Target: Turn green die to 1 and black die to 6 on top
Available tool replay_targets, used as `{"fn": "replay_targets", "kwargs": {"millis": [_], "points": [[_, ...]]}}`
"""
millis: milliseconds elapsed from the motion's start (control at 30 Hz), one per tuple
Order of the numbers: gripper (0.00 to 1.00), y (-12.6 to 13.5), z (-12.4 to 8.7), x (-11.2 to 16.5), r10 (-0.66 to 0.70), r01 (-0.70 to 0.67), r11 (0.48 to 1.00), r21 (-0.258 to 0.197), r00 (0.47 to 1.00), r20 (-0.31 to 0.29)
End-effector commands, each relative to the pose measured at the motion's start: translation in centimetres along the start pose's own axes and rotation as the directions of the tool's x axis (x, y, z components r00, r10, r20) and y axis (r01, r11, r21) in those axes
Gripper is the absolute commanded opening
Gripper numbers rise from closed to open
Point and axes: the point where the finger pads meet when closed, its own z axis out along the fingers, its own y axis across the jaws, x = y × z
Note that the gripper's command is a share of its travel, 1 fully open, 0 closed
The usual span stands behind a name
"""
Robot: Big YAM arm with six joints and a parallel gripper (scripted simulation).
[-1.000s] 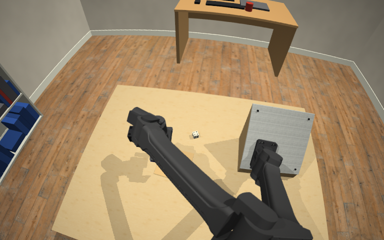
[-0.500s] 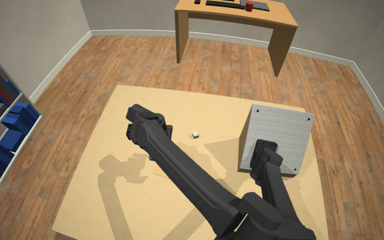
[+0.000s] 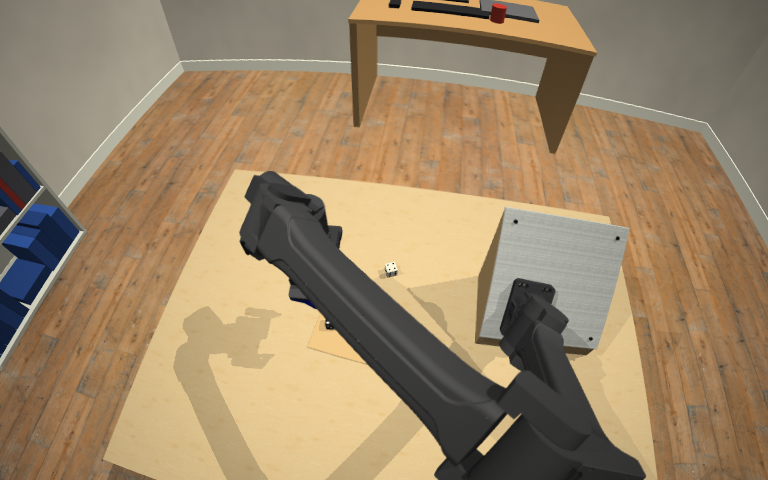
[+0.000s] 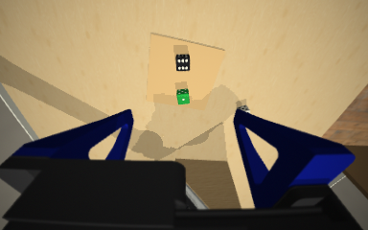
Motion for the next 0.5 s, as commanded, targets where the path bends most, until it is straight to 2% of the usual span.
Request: {"fn": "replay_targets", "kwargs": {"millis": [0, 100, 167, 467], "points": [[1.0, 0.0, -3.4, -1.5, -0.052, 0.05, 0.998, 0.024, 0.997, 0.049], [1.0, -0.1, -3.5, -1.5, -0.049, 0.048, 0.999, 0.022, 0.998, 0.048], [1.0, 0.3, -2.1, -0.8, -0.046, 0.046, 0.999, 0.007, 0.999, 0.019], [1.0, 0.2, -2.1, -1.0, -0.055, 0.055, 0.998, 0.012, 0.998, 0.024]]}}
